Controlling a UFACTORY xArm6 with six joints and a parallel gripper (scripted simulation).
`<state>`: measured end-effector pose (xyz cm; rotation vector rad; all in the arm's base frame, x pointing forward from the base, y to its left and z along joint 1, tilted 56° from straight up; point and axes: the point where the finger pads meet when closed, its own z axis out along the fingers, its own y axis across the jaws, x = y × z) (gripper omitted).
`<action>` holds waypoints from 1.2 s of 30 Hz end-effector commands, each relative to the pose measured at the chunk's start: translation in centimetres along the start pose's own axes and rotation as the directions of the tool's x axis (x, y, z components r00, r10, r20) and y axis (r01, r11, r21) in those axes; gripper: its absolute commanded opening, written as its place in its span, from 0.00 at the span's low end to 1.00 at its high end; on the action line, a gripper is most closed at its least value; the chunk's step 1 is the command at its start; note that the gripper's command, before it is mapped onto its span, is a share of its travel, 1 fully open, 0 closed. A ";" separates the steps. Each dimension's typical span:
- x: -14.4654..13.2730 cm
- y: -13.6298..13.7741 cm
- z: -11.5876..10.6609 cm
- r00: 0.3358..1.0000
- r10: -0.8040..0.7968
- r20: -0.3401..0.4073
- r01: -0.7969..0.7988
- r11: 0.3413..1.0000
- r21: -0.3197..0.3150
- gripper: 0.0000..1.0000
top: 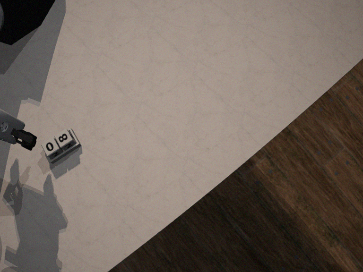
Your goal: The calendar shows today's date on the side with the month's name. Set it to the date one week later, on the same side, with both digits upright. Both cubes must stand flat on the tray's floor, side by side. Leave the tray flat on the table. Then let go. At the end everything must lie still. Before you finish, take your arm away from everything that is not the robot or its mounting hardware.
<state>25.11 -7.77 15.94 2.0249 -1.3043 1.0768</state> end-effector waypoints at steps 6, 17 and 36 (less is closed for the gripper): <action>0.0 -0.1 0.0 1.000 0.001 0.000 -0.001 1.000 0.001 1.00; 0.0 -0.1 0.0 1.000 0.001 0.000 -0.001 1.000 0.001 1.00; 0.0 -0.1 -0.4 1.000 0.001 0.000 -0.001 1.000 0.001 1.00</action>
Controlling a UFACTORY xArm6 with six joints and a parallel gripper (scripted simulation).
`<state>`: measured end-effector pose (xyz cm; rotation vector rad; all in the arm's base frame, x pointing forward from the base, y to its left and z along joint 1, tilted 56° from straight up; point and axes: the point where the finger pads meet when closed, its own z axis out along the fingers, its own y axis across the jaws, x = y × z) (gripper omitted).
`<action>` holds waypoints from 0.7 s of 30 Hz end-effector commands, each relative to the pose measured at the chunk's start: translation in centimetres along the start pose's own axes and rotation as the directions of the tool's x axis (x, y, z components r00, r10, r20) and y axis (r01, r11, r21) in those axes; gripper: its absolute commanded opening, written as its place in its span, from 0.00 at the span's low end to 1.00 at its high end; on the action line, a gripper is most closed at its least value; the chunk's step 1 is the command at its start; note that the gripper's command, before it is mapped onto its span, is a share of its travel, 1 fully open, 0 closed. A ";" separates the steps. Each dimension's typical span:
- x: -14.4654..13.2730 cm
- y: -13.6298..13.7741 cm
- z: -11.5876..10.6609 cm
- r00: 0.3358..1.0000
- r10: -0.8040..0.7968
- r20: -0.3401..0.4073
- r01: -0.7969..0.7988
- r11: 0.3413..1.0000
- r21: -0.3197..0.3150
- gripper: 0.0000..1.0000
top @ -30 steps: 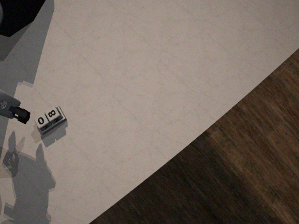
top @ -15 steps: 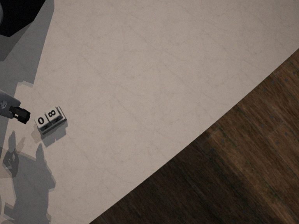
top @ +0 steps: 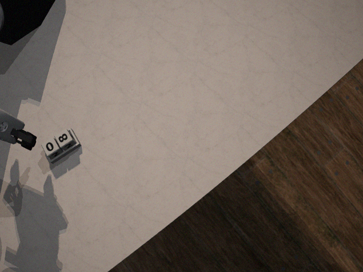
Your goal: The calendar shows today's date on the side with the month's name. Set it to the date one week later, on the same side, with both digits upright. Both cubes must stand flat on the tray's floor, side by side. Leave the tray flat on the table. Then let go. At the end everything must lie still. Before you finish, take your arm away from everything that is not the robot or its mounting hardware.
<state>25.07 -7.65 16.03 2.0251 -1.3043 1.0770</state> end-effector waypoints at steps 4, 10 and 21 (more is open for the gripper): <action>0.0 0.0 -1.4 1.000 0.001 0.000 -0.001 1.000 0.001 1.00; 0.0 0.0 -4.1 1.000 0.001 0.000 -0.001 1.000 0.001 1.00; 0.0 0.0 -5.9 1.000 0.001 0.000 -0.001 1.000 0.001 1.00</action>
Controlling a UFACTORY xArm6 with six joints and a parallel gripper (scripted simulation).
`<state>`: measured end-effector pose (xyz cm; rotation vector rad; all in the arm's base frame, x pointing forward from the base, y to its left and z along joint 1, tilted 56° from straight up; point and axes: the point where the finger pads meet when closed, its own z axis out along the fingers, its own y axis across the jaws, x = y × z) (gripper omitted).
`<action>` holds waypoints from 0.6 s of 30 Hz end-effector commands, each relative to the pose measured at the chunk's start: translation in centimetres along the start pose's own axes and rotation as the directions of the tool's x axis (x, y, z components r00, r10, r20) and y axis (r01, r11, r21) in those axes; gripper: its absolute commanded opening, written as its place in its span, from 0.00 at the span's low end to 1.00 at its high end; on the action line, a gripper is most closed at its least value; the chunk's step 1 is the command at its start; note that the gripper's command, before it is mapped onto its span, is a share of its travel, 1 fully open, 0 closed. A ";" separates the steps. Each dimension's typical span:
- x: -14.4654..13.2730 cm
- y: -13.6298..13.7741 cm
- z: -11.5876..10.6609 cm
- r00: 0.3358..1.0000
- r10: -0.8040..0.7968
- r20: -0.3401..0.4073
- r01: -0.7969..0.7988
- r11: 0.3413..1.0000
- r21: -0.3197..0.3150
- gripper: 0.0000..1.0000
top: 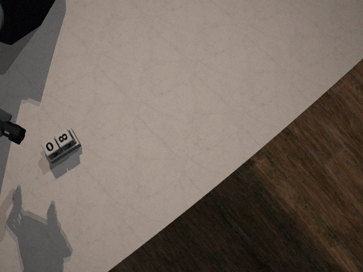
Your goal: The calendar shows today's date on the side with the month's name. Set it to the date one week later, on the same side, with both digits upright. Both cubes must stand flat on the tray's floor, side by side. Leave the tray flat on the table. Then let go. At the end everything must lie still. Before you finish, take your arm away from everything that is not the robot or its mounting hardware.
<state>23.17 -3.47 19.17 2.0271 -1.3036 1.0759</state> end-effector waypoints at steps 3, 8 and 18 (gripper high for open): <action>0.0 0.0 -0.3 1.000 0.002 -0.001 -0.002 1.000 0.001 1.00; 0.0 0.0 -0.3 1.000 0.002 -0.001 -0.002 1.000 0.001 1.00; 0.0 -0.2 -0.4 0.999 -0.047 -0.002 0.047 0.999 0.001 1.00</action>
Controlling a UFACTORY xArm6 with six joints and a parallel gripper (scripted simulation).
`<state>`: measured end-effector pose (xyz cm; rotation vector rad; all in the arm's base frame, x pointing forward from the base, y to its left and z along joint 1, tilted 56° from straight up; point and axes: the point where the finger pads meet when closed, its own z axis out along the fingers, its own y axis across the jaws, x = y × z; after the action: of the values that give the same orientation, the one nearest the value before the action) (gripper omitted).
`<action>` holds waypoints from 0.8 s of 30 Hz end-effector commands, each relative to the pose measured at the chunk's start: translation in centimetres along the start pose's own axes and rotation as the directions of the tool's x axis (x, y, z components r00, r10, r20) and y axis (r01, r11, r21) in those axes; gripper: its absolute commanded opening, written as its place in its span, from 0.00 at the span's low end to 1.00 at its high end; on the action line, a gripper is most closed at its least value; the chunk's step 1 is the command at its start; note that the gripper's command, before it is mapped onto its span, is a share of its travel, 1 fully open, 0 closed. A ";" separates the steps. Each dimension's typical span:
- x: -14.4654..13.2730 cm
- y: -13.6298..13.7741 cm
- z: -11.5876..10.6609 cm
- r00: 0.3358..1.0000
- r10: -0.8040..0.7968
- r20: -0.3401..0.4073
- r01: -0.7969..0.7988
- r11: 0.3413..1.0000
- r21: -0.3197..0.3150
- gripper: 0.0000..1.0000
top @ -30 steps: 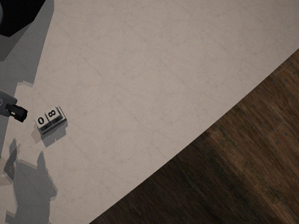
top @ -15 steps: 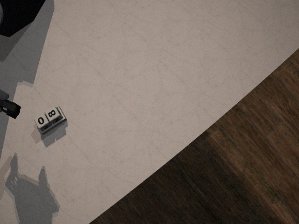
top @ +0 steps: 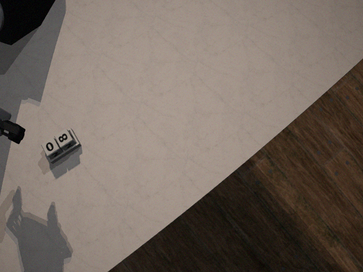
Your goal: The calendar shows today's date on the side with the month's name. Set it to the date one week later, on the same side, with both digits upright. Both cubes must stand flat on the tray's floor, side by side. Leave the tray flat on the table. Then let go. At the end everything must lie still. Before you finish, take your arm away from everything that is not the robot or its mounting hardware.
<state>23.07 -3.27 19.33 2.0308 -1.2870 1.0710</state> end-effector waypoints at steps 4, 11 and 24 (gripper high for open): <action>0.0 -0.6 -0.1 0.988 -0.151 -0.002 0.151 0.988 0.002 1.00; -0.1 -1.3 -0.2 0.940 -0.342 -0.006 0.342 0.940 0.001 1.00; -0.4 -3.0 -0.3 0.699 -0.715 -0.010 0.715 0.699 -0.004 1.00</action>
<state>25.21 -1.84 19.15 2.1984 -0.4899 0.7481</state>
